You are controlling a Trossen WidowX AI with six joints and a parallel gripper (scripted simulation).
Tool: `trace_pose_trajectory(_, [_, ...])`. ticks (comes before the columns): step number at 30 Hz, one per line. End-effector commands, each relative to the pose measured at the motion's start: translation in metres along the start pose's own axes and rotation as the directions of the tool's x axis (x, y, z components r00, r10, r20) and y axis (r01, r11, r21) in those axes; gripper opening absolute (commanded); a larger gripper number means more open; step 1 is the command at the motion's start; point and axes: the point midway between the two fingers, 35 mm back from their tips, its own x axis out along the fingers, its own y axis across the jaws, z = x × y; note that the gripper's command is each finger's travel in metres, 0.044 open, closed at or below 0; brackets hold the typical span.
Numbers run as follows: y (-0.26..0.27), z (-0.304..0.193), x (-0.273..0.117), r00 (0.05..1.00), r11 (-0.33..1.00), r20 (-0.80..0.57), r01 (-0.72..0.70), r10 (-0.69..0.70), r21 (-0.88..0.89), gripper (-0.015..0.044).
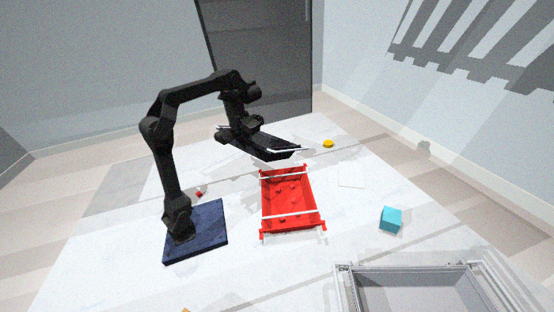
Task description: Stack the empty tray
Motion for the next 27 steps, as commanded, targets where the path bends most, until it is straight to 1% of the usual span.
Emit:
trace_pose_trajectory(1, [0.002,0.017,-0.002,1.0,0.997,-0.003,-0.011,0.011,0.082,0.0])
trace_pose_trajectory(14, [-0.003,0.065,-0.002,1.0,0.957,-0.001,-0.011,0.012,0.289,0.0])
trace_pose_trajectory(27, [-0.015,0.112,-0.002,1.0,0.876,0.002,-0.012,0.013,0.483,0.0])
